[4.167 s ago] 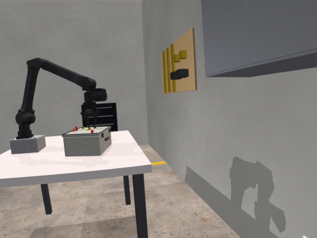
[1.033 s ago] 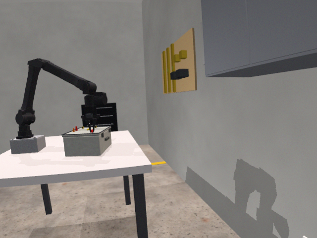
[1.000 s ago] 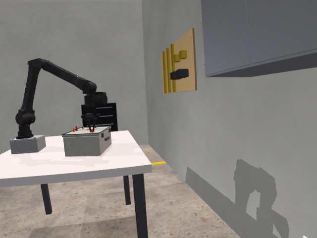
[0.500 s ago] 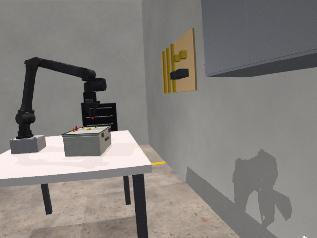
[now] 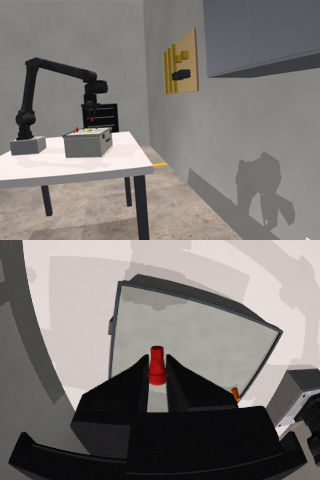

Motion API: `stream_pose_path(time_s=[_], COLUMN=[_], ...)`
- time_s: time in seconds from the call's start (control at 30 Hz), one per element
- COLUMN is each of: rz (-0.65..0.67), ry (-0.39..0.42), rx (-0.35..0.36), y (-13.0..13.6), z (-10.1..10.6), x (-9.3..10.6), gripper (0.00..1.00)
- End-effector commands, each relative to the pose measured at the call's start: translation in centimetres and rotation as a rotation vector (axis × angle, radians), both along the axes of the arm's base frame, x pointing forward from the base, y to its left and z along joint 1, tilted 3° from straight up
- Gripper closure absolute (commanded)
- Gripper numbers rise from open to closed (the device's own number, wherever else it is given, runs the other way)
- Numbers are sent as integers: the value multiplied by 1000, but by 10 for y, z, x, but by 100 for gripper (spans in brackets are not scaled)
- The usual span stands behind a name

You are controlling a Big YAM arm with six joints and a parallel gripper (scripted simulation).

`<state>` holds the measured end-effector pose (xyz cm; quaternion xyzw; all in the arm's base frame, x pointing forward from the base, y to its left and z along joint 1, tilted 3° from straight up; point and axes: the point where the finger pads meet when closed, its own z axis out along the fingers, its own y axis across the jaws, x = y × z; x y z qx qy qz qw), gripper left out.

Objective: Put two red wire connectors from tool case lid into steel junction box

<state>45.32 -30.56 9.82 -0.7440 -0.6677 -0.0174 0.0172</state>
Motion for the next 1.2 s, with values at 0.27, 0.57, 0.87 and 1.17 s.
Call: stream_pose_path(time_s=[0.27, 0.57, 0.87, 1.17], rz=[3, 2, 2, 2], ry=[-12, -19, -30, -27], rx=[-8, -11, -13, -9], y=[1, 23, 70, 120], z=[13, 14, 17, 16], x=[2, 7, 17, 28], gripper=[90, 90, 90, 90])
